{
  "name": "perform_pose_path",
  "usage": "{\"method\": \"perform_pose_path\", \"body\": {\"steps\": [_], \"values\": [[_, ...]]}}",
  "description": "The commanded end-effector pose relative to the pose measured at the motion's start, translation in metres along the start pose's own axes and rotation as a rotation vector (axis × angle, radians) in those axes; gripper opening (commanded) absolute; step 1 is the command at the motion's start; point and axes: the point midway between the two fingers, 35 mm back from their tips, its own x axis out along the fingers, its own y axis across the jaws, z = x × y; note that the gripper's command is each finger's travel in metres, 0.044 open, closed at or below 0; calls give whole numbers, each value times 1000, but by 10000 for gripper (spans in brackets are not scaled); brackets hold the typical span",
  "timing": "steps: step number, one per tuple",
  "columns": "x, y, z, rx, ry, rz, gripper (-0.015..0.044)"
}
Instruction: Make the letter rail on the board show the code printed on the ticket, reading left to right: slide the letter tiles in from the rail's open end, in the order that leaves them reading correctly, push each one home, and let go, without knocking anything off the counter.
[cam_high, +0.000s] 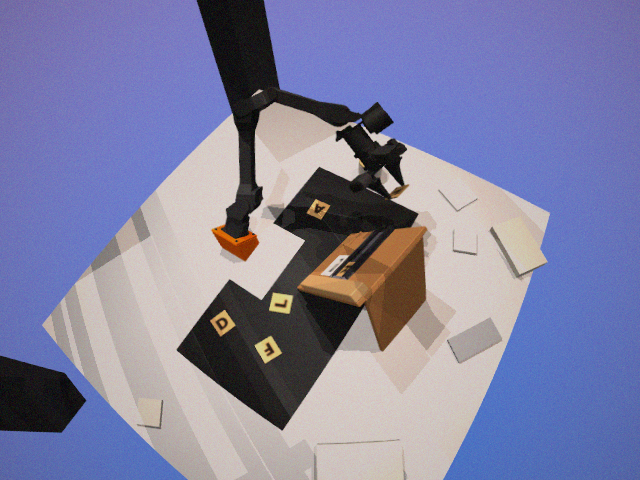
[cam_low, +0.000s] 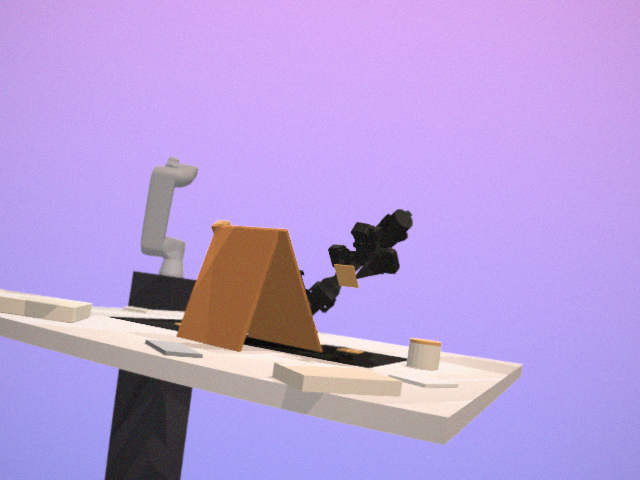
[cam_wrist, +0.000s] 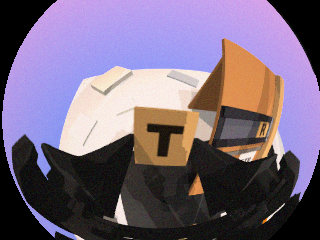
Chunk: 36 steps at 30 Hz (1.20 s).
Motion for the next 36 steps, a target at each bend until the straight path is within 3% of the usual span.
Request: {"method": "perform_pose_path", "body": {"steps": [1,8,36], "values": [[7,4,-1,-13,5,9,0],[46,4,-2,-13,4,10,0],[45,-3,-3,-13,4,10,0]]}}
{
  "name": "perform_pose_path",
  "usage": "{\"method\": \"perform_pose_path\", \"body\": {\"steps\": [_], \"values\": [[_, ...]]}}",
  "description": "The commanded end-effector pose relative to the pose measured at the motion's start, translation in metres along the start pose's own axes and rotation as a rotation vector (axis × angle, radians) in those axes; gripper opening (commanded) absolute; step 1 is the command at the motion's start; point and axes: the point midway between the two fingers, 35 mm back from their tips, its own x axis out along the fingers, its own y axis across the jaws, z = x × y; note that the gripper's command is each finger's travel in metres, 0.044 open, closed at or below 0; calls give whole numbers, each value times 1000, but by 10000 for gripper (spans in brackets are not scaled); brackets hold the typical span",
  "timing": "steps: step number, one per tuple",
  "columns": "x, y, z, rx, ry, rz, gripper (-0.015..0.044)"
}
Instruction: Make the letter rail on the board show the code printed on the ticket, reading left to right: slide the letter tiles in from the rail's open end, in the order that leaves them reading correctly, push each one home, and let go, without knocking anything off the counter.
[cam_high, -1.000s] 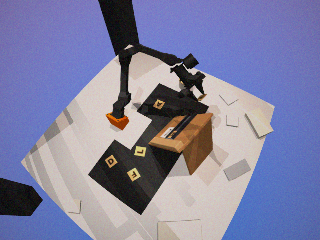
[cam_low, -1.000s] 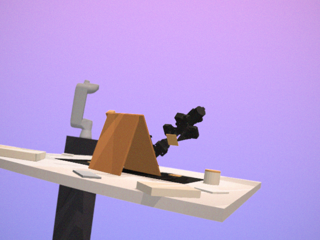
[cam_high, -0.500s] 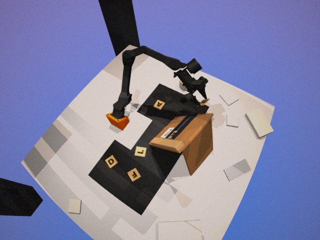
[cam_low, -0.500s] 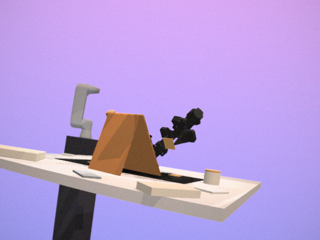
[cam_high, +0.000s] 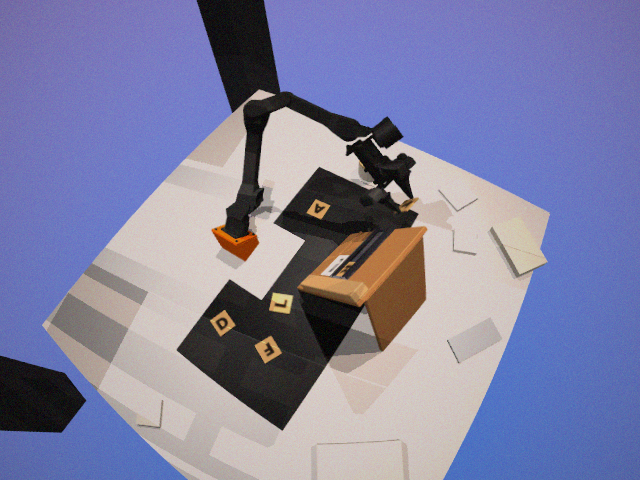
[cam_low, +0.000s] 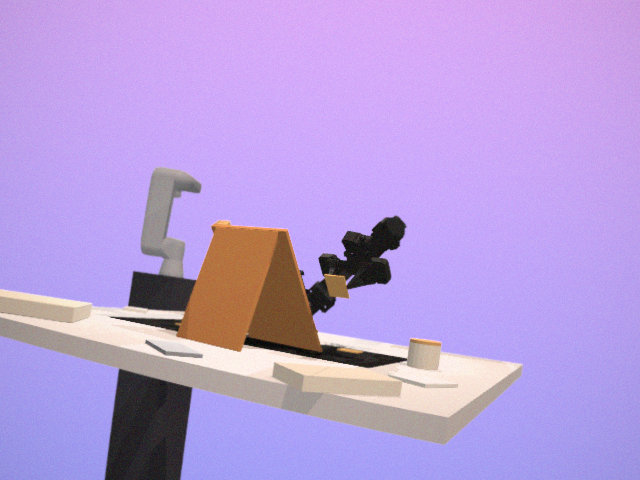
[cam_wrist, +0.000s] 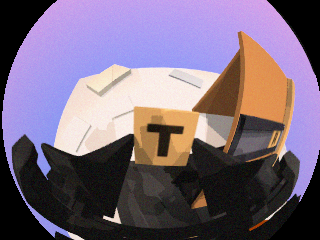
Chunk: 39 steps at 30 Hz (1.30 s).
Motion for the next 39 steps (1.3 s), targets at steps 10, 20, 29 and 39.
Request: {"method": "perform_pose_path", "body": {"steps": [10,20,29,39], "values": [[1,-8,-3,-6,6,-2,0],[2,-14,-4,-6,6,-2,0],[2,-19,-4,-7,6,-2,0],[2,-24,-4,-7,6,-3,0]]}}
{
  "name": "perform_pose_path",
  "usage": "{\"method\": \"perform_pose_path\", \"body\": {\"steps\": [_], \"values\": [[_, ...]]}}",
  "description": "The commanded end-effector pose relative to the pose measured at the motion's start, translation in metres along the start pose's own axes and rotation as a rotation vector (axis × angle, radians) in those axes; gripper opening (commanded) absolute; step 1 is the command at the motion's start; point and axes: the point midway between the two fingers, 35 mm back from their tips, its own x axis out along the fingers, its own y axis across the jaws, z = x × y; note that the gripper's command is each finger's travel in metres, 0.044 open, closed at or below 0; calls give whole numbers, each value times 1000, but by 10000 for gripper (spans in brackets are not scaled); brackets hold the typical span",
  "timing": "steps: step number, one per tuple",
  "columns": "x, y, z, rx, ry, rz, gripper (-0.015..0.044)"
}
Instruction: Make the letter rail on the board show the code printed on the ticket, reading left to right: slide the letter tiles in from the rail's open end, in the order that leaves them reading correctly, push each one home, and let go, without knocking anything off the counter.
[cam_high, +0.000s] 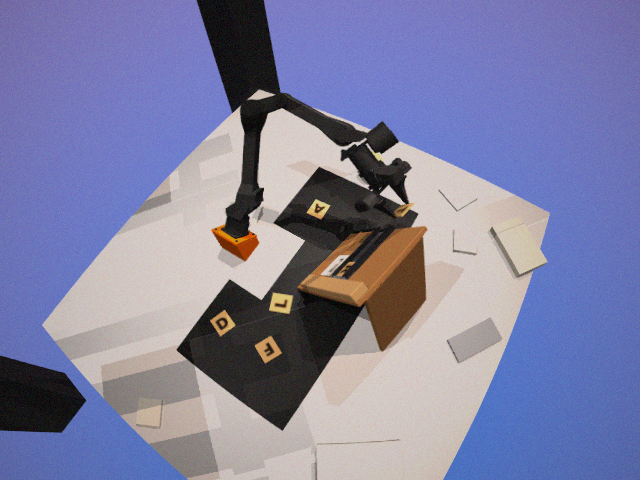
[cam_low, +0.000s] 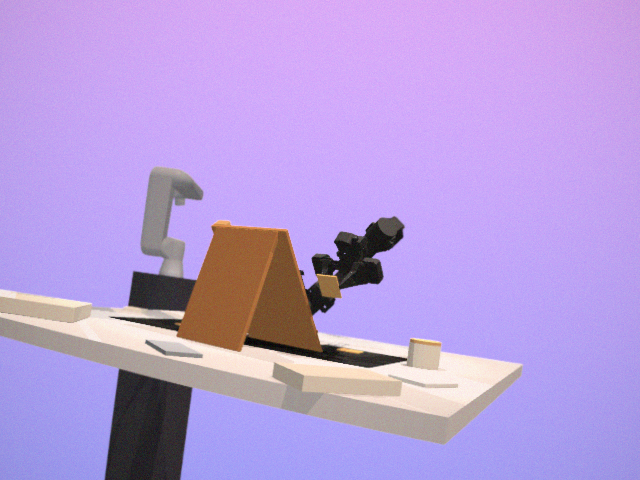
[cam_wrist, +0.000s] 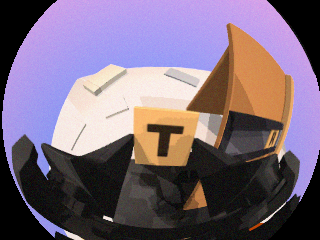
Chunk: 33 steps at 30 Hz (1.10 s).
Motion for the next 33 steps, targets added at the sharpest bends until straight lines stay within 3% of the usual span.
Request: {"method": "perform_pose_path", "body": {"steps": [1,33], "values": [[1,-4,-2,-6,6,-1,0],[1,-20,-2,-7,6,-2,0]]}}
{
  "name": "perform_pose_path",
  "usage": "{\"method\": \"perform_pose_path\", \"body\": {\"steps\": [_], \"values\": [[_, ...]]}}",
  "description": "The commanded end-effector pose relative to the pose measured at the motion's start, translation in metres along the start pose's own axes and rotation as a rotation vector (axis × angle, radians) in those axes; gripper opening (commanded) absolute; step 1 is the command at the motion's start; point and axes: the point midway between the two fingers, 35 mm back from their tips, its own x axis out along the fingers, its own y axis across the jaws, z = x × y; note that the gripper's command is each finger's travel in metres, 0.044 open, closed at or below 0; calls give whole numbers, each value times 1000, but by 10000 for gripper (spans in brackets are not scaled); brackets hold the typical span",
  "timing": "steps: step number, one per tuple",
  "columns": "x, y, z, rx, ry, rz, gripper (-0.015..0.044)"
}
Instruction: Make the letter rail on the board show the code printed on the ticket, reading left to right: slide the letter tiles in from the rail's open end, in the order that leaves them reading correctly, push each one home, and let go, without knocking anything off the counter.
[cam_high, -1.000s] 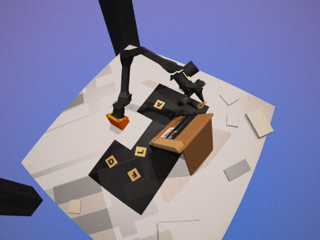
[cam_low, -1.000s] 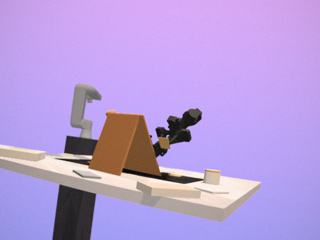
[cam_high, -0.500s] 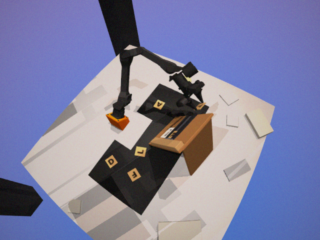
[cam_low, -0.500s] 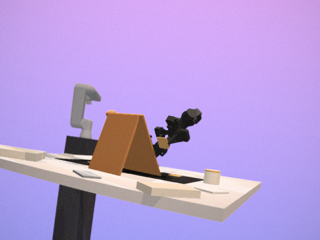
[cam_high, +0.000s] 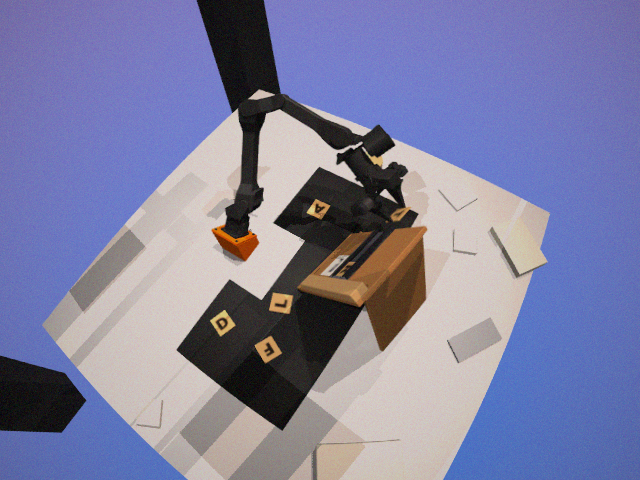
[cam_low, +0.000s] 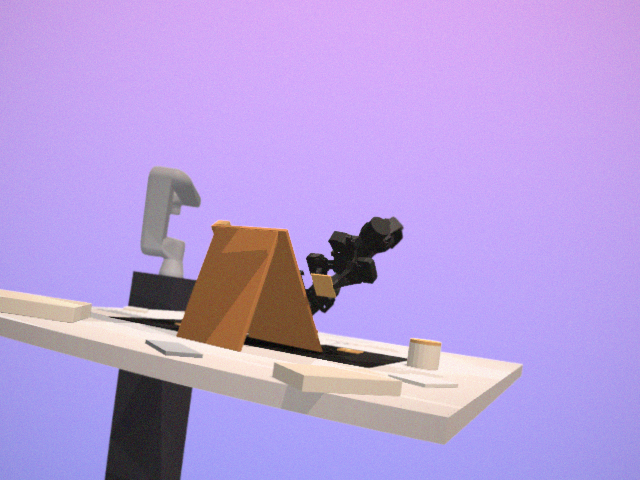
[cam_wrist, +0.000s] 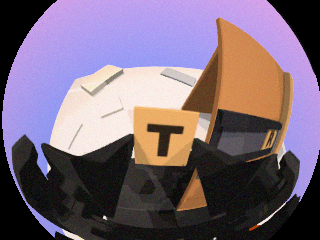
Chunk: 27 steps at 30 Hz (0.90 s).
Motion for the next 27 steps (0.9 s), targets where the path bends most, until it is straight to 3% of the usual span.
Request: {"method": "perform_pose_path", "body": {"steps": [1,27], "values": [[1,-4,-2,-6,6,-1,0],[1,-17,-2,-6,6,-2,0]]}}
